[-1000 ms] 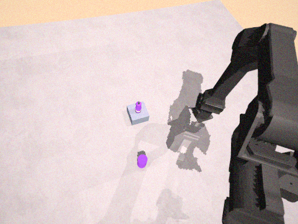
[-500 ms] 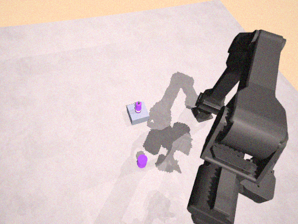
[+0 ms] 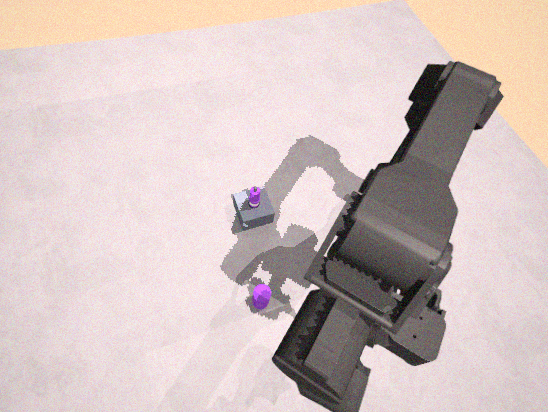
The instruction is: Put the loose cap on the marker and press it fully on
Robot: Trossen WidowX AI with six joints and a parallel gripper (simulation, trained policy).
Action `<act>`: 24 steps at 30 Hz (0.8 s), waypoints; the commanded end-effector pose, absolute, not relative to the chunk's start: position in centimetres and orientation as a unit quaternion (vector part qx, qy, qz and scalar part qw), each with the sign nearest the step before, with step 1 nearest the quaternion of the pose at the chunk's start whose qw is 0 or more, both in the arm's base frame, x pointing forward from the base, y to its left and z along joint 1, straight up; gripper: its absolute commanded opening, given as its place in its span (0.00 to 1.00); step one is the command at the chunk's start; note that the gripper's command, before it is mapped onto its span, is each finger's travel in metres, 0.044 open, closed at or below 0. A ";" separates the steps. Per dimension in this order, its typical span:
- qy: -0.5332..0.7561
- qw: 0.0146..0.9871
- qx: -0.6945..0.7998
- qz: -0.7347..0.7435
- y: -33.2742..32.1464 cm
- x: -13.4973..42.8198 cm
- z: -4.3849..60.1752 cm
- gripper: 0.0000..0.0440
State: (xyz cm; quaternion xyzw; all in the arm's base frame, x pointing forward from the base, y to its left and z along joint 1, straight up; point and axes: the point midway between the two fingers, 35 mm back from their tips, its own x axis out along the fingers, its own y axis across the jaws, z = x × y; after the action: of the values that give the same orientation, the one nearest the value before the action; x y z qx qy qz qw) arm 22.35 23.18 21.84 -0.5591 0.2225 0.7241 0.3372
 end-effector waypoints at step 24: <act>0.284 0.318 -0.584 0.691 16.9 28.2 18.8 0.72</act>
State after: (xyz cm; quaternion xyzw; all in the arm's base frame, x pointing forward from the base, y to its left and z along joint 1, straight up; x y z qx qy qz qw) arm 27.80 17.58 19.24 -0.5839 0.2760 0.6911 0.3244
